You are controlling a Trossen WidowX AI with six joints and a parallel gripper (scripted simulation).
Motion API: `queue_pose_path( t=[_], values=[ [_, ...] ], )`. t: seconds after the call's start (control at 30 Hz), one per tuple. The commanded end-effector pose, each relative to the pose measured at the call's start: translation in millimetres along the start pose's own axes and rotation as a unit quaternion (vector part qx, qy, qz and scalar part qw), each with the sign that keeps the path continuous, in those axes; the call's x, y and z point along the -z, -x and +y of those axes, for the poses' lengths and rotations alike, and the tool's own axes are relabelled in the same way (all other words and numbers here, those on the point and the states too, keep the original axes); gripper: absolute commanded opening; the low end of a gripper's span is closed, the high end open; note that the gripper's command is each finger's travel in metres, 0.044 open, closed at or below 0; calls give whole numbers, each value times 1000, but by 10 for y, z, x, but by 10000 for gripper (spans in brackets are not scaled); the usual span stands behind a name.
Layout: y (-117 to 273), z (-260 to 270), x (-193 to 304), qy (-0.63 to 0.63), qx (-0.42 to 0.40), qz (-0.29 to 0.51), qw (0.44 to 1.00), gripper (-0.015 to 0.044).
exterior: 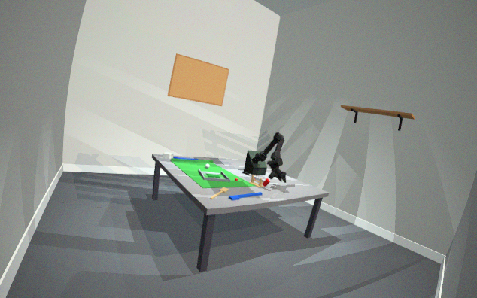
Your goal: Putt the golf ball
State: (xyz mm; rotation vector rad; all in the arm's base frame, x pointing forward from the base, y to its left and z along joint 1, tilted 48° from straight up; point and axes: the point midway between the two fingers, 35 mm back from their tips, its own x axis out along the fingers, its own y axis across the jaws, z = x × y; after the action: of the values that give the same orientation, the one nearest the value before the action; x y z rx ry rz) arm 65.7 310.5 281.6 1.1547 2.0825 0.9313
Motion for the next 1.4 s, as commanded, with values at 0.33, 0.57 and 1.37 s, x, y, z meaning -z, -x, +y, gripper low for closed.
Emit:
queue_pose_path(
  t=[0.33, 0.57, 1.37],
  values=[
    [1373, 259, -1284, -24, -123, -311, 942, 440],
    [1523, 337, -1374, 80, -89, -331, 936, 440],
    [1906, -95, -1710, 480, 136, -308, 810, 440]
  ],
)
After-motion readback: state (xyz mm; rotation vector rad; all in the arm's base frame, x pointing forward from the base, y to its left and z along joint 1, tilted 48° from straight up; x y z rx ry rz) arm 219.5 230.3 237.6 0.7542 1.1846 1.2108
